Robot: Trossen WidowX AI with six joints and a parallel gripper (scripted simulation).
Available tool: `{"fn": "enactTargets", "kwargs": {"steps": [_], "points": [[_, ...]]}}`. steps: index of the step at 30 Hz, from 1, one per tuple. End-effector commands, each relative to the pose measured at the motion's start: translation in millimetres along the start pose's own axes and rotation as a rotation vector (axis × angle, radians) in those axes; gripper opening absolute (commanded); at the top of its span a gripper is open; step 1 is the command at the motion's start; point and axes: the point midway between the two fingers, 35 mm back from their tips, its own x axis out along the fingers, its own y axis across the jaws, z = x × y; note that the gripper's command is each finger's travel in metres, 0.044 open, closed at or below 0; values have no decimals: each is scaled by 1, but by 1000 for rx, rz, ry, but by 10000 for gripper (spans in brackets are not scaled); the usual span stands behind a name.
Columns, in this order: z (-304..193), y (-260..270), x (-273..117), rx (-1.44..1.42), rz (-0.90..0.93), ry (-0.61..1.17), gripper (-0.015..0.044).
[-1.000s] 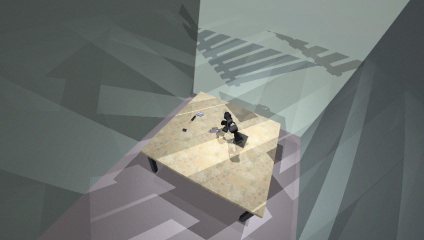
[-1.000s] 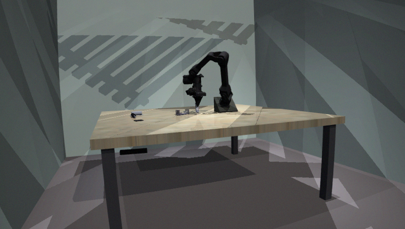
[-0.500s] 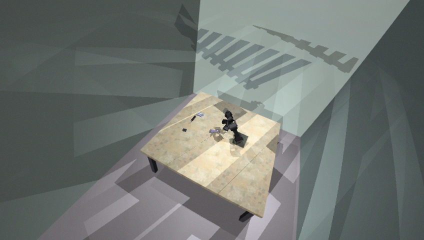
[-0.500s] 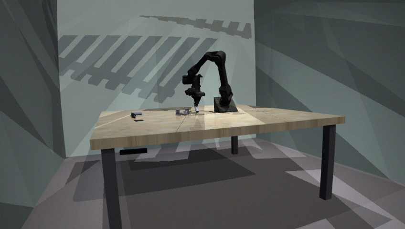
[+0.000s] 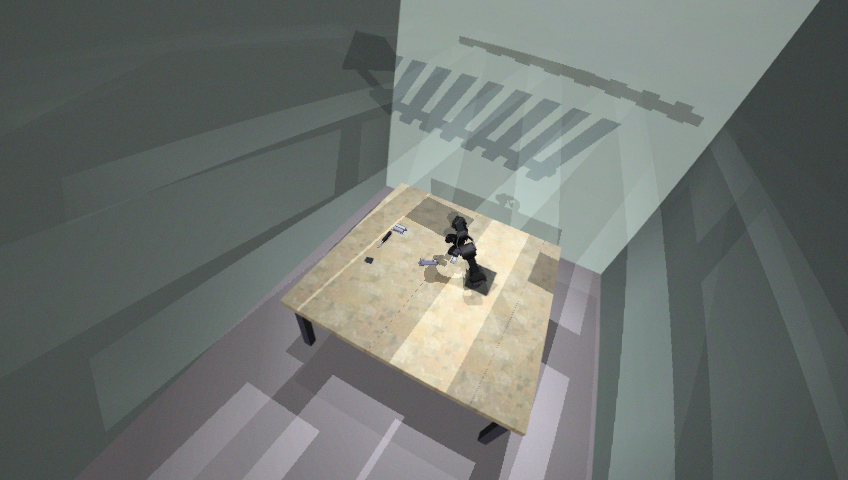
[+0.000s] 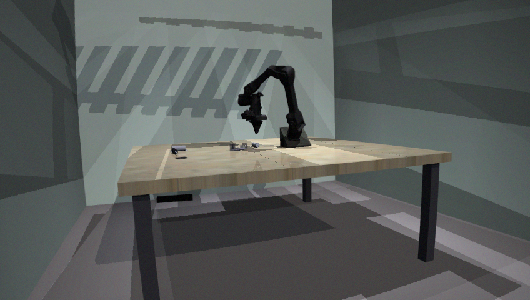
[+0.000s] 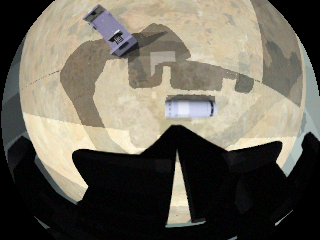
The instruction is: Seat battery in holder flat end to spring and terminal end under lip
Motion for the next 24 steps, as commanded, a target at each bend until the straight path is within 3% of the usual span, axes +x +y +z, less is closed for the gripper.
{"fn": "enactTargets", "kwargs": {"steps": [1, 5, 17, 24], "points": [[0, -2, -32, -9, -14, -8, 0], [-2, -2, -51, -10, -13, -7, 0], [-2, -2, -47, -2, -5, -6, 0], [0, -11, -25, 499, -7, -9, 184]]}}
